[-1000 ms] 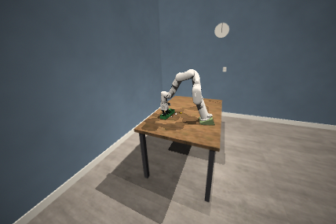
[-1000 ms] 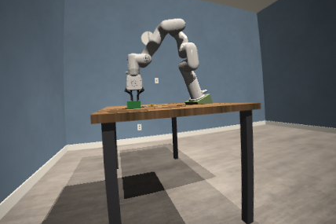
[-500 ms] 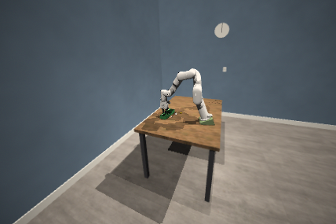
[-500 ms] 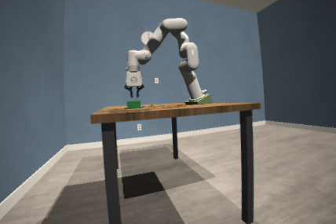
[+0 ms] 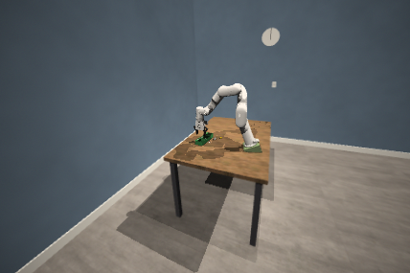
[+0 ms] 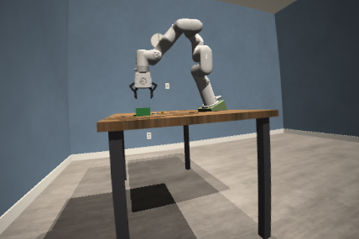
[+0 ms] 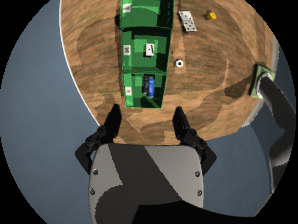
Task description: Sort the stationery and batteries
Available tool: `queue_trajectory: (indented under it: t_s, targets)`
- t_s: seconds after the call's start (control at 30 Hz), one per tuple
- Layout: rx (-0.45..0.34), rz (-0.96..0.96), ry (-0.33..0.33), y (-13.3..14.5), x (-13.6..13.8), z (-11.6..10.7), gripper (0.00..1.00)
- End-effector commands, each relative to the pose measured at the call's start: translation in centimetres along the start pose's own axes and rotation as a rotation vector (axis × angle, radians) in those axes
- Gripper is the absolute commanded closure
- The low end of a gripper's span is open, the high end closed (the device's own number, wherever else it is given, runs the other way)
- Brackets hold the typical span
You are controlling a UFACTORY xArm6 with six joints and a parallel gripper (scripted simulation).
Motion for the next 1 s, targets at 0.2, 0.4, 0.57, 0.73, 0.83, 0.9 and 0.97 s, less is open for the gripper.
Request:
queue_trajectory:
  t_s: [0.2,0.4,0.57,0.73,0.83,0.9,0.97]
  targets:
    - [-0.001,0.000,-0.004,0.0,-0.1,-4.6,0.00]
    - [-0.001,0.000,-0.004,0.0,-0.1,-6.2,0.00]
    - [-0.001,0.000,-0.004,0.0,-0.1,-8.2,0.00]
    - [-0.001,0.000,-0.005,0.0,-0.1,-10.2,0.00]
    - [-0.001,0.000,-0.005,0.0,-0.1,-10.9,0.00]
    - [-0.001,0.000,-0.005,0.0,-0.1,-10.9,0.00]
    - [-0.001,0.000,-0.004,0.0,-0.1,-10.9,0.00]
Point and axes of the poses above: the point where the finger pads meet when closed, its own z axis out along the fingers, its own x axis across the jaws, y = z × x, the point moved 3 cm from there along -z, back along the fingers, and after that the axes turned 2 degrees about -z, right-handed, at the moved point
